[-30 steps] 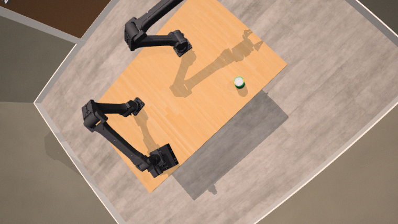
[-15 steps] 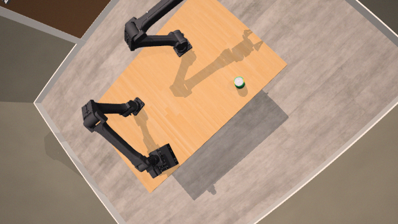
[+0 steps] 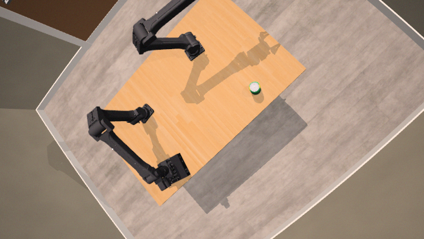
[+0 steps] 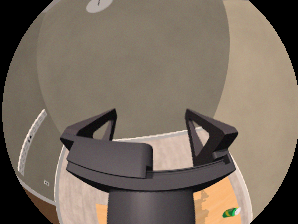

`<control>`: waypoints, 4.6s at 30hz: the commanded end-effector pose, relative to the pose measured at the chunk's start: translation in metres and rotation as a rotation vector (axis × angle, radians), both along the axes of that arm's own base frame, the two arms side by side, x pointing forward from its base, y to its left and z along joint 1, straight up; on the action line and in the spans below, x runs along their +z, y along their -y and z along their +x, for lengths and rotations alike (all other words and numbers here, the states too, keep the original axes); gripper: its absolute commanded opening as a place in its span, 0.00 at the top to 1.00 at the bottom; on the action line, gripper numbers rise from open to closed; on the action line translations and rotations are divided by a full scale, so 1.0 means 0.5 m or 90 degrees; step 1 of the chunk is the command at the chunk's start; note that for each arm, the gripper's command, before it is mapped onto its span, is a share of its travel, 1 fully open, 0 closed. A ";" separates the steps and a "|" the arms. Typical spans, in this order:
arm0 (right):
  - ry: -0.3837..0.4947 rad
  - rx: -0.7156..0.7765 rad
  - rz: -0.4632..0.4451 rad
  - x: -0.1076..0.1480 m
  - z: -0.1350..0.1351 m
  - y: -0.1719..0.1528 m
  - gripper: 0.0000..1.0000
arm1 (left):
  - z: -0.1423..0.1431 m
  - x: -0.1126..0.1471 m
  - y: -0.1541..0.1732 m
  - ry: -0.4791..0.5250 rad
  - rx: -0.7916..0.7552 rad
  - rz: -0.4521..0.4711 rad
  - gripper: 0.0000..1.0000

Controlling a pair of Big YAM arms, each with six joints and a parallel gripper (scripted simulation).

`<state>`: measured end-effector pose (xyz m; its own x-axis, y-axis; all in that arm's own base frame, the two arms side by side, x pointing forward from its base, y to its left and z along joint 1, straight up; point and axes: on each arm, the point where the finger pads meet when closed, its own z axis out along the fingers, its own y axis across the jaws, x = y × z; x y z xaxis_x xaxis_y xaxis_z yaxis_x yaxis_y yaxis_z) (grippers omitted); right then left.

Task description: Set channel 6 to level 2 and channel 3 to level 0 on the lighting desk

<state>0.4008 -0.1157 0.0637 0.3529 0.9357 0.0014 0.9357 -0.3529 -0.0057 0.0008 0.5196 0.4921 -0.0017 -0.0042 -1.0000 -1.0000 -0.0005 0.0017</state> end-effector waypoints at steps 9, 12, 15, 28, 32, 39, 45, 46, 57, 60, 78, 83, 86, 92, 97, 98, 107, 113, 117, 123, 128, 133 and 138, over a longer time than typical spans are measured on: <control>0.028 0.000 -0.012 0.029 0.007 0.031 1.00 | -0.005 0.024 0.006 0.005 0.002 0.024 0.00; 0.027 0.000 -0.011 0.028 0.005 0.033 1.00 | -0.005 0.024 0.006 0.005 0.002 0.024 0.00; 0.028 0.000 -0.011 0.029 0.005 0.035 1.00 | -0.005 0.024 0.006 0.005 0.002 0.024 0.00; 0.027 0.000 -0.012 0.029 0.002 0.042 1.00 | -0.005 0.024 0.006 0.005 0.002 0.024 0.00; 0.027 0.000 -0.011 0.028 0.000 0.044 1.00 | -0.005 0.024 0.006 0.005 0.002 0.024 0.00; 0.026 0.000 -0.011 0.028 -0.001 0.045 1.00 | -0.005 0.024 0.006 0.005 0.002 0.024 0.00; 0.030 0.000 -0.013 0.032 0.004 0.047 1.00 | -0.005 0.024 0.006 0.005 0.002 0.024 0.00; 0.030 0.000 -0.013 0.032 0.004 0.048 1.00 | -0.005 0.024 0.006 0.005 0.002 0.024 0.00; 0.030 0.000 -0.013 0.032 0.004 0.048 1.00 | -0.005 0.024 0.006 0.005 0.002 0.024 0.00; 0.030 0.000 -0.013 0.032 0.004 0.048 1.00 | -0.005 0.024 0.006 0.005 0.002 0.024 0.00; 0.030 0.000 -0.013 0.032 0.004 0.048 1.00 | -0.005 0.024 0.006 0.005 0.002 0.024 0.00; 0.030 0.000 -0.013 0.032 0.004 0.048 1.00 | -0.005 0.024 0.006 0.005 0.002 0.024 0.00; 0.030 0.000 -0.013 0.032 0.004 0.048 1.00 | -0.005 0.024 0.006 0.005 0.002 0.024 0.00; 0.030 0.000 -0.013 0.032 0.004 0.048 1.00 | -0.005 0.024 0.006 0.005 0.002 0.024 0.00; 0.030 0.000 -0.013 0.032 0.004 0.048 1.00 | -0.005 0.024 0.006 0.005 0.002 0.024 0.00; 0.030 0.000 -0.013 0.032 0.004 0.048 1.00 | -0.005 0.024 0.006 0.005 0.002 0.024 0.00; 0.029 0.000 -0.012 0.032 0.003 0.048 1.00 | -0.005 0.024 0.006 0.005 0.002 0.024 0.00; 0.028 0.000 -0.012 0.030 0.000 0.051 1.00 | -0.005 0.024 0.006 0.005 0.002 0.024 0.00; 0.027 0.000 -0.012 0.029 -0.003 0.055 1.00 | -0.005 0.024 0.006 0.005 0.002 0.024 0.00; 0.027 0.000 -0.012 0.028 -0.005 0.057 1.00 | -0.005 0.024 0.006 0.005 0.002 0.024 0.00; 0.027 0.000 -0.012 0.028 -0.005 0.057 1.00 | -0.005 0.024 0.006 0.005 0.002 0.024 0.00; 0.027 0.000 -0.012 0.028 -0.005 0.057 1.00 | -0.005 0.024 0.006 0.005 0.002 0.024 0.00; 0.027 0.000 -0.012 0.028 -0.005 0.057 1.00 | -0.005 0.024 0.006 0.005 0.002 0.024 0.00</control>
<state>0.3941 -0.1337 0.0635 0.3513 0.9363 0.0019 0.9362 -0.3513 -0.0064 0.0008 0.5196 0.4921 -0.0017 -0.0042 -1.0000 -1.0000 -0.0005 0.0017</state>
